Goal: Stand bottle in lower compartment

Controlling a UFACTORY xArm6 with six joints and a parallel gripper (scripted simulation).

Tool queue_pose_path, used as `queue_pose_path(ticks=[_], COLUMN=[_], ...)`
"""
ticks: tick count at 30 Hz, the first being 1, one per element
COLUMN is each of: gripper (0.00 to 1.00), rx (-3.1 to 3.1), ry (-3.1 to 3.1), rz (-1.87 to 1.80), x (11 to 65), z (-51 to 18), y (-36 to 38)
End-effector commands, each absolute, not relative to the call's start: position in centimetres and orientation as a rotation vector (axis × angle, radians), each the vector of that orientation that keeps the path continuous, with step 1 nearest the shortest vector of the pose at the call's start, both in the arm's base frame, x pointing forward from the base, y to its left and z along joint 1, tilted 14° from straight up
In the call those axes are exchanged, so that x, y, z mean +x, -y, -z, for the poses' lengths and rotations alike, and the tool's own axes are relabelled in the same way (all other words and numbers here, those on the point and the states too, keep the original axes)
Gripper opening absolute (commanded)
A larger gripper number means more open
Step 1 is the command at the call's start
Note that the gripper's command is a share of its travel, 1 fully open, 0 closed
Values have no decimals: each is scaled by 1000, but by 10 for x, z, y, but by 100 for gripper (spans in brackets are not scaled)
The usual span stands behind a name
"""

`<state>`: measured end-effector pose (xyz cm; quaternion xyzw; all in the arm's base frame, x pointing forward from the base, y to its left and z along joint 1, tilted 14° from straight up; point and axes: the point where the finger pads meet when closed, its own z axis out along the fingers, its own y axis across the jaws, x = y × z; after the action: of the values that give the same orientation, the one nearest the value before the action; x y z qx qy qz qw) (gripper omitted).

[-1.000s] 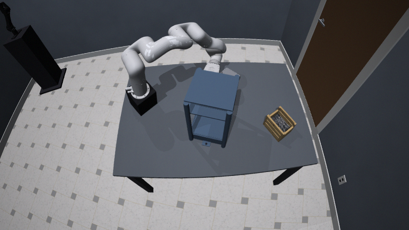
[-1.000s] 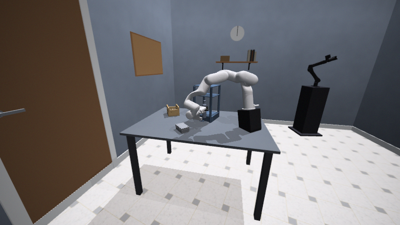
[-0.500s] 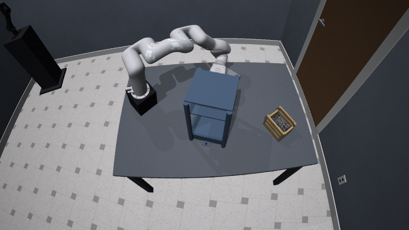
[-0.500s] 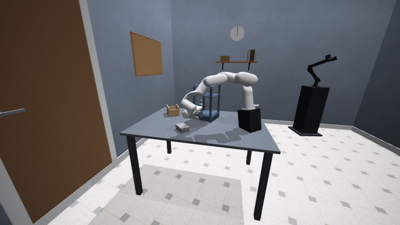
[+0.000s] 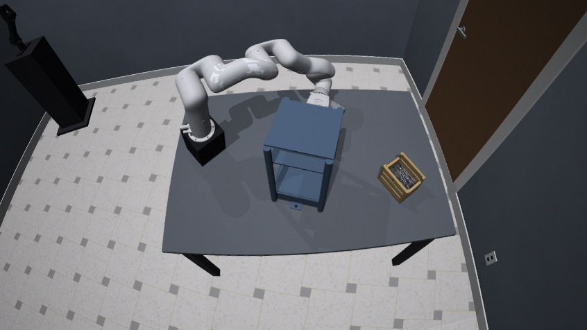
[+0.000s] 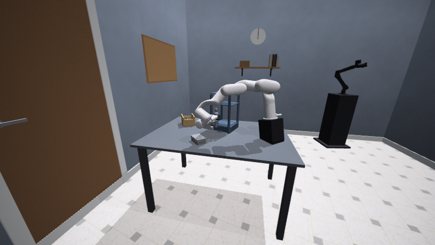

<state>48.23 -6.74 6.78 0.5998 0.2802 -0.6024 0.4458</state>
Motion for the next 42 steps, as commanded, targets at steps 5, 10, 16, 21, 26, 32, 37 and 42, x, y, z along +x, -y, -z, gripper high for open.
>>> queue_pose_path(ticks=[5, 10, 16, 21, 26, 32, 37, 42], gripper=[0, 0, 0, 0, 0, 0, 0, 0], rx=[1489, 1489, 1489, 1489, 1489, 1489, 1489, 1489], ry=[-692, -692, -692, -692, -692, -692, -692, -692], rz=[1489, 1489, 1489, 1489, 1489, 1489, 1489, 1489], x=[488, 489, 489, 489, 488, 487, 485, 482], z=[-70, -71, -71, -71, -71, -71, -72, -72], y=[69, 70, 70, 70, 71, 73, 77, 83])
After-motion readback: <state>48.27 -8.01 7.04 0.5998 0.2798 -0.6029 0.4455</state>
